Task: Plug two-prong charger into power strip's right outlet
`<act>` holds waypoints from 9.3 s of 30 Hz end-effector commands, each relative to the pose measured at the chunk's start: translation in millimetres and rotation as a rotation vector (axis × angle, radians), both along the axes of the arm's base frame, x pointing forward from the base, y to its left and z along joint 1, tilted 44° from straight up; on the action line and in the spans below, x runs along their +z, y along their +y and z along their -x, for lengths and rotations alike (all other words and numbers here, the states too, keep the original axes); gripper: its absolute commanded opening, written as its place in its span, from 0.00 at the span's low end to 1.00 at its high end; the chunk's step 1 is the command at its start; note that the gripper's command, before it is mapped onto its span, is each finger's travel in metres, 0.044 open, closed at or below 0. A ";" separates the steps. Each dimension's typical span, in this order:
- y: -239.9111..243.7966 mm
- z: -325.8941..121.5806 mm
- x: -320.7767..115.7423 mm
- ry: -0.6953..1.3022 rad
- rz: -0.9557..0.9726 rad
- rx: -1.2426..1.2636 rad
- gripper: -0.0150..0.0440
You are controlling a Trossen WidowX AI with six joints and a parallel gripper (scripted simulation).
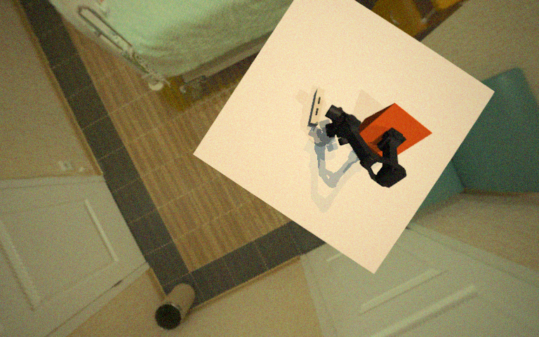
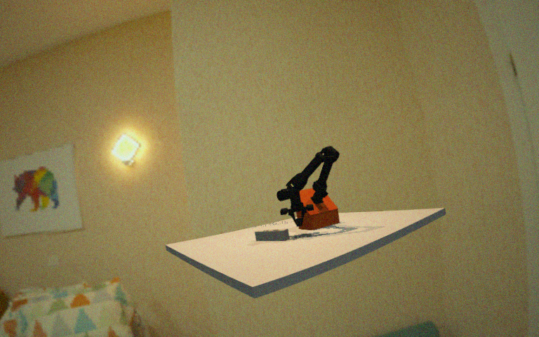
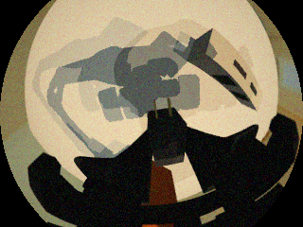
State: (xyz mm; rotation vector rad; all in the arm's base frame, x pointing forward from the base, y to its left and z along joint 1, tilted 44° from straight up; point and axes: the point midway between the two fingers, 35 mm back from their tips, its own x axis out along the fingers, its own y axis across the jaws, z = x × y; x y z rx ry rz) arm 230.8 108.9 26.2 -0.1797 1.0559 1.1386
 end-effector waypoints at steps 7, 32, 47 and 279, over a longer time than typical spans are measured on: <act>-6.3 -13.2 -9.2 0.040 -0.006 -0.049 0.25; -23.7 -36.0 -38.4 0.136 -0.013 -0.151 0.25; -35.2 -47.0 -58.6 0.193 -0.020 -0.212 0.25; -52.2 -118.4 -99.8 0.342 -0.045 -0.372 0.25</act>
